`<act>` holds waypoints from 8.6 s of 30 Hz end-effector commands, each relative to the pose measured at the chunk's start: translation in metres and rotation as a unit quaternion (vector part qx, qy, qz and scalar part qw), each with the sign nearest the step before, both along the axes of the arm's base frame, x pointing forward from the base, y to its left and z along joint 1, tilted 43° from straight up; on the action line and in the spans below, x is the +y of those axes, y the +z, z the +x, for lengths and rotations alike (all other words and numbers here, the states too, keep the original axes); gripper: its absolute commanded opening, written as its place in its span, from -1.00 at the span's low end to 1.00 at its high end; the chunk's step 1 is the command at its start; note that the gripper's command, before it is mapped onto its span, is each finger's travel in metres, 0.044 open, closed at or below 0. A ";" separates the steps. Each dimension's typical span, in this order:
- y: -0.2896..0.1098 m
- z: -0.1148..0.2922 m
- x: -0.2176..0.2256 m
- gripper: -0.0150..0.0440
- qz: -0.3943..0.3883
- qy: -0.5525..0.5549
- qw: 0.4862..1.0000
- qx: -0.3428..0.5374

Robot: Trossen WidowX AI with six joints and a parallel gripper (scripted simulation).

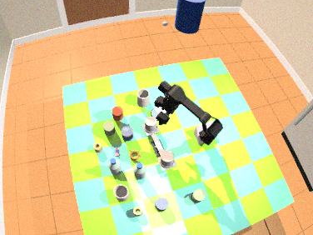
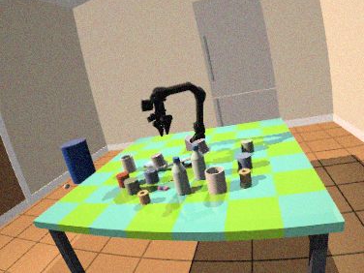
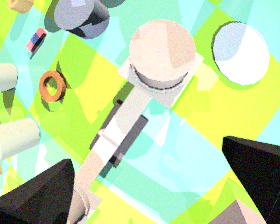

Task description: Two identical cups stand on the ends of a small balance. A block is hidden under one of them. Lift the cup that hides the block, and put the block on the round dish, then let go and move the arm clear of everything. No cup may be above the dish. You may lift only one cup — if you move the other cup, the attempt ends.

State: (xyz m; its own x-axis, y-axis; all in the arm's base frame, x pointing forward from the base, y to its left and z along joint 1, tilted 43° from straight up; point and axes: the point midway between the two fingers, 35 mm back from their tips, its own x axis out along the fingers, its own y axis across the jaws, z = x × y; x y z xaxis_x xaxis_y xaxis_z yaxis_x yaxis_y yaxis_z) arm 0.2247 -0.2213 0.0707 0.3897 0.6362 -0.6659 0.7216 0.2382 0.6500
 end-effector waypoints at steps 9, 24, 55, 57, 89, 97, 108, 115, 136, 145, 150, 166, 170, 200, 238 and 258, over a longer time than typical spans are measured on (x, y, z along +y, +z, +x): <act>-0.040 0.032 -0.008 1.00 0.047 -0.071 0.980 0.181; -0.079 0.059 -0.006 1.00 0.060 -0.144 0.931 0.329; -0.115 0.065 0.025 1.00 0.060 -0.144 0.932 0.329; -0.118 0.065 0.027 1.00 0.060 -0.144 0.932 0.329; -0.135 0.066 0.043 0.20 0.061 -0.144 0.932 0.328; -0.128 0.067 0.036 -0.49 0.059 -0.146 0.932 0.327; -0.118 0.067 0.025 -0.49 0.057 -0.150 0.932 0.325; -0.111 0.067 0.019 -0.49 0.056 -0.152 0.932 0.323; -0.091 0.066 0.000 -0.49 0.052 -0.159 0.933 0.320; -0.082 0.065 -0.008 -0.49 0.051 -0.162 0.933 0.318; -0.077 0.064 -0.012 -0.49 0.050 -0.164 0.933 0.317; -0.061 0.060 -0.025 -0.49 0.047 -0.169 0.933 0.315; -0.056 0.059 -0.028 -0.49 0.047 -0.170 0.933 0.314; -0.039 0.053 -0.037 -0.49 0.049 -0.175 0.931 0.315; -0.039 0.053 -0.037 -0.49 0.049 -0.175 0.931 0.315; -0.134 -0.050 -0.071 -0.49 0.042 -0.165 0.929 0.329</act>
State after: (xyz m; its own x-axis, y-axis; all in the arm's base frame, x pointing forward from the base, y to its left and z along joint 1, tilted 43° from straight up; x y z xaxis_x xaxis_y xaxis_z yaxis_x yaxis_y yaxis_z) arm 0.2139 -0.2879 -0.0327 0.1118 0.6015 -0.7910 0.9931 -0.0969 0.0667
